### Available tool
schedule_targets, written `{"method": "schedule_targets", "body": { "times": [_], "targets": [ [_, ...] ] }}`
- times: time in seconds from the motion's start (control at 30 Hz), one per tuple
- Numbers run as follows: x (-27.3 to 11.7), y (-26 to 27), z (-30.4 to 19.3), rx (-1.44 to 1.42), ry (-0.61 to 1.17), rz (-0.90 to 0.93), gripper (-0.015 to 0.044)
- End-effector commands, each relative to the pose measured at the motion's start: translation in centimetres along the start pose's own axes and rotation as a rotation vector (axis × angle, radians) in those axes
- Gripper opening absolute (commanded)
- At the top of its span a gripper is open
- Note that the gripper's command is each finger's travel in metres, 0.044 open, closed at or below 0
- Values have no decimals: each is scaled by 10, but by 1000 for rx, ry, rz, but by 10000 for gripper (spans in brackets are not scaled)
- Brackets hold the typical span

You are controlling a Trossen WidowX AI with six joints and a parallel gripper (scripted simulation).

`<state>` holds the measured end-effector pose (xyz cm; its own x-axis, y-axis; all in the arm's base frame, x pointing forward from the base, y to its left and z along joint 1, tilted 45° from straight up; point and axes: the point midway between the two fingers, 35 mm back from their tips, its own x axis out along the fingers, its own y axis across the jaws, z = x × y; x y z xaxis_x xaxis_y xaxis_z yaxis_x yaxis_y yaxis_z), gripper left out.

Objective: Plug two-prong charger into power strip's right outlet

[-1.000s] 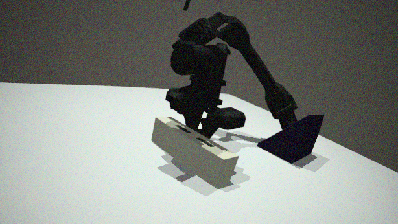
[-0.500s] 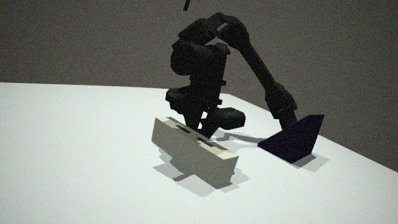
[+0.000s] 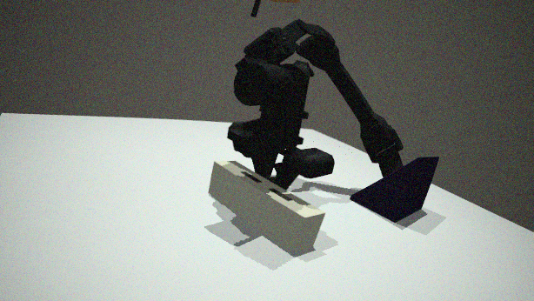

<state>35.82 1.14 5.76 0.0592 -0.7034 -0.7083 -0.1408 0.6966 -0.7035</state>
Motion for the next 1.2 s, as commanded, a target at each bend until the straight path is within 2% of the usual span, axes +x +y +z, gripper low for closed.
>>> {"method": "schedule_targets", "body": {
  "times": [0.0, 0.6, 1.17],
  "targets": [
    [-3, -1, 5, 14, -18, -2, 0],
    [0, 0, 0, -1, 2, -1, 0],
    [0, 0, 0, -1, 2, -1, 440]
  ]
}}
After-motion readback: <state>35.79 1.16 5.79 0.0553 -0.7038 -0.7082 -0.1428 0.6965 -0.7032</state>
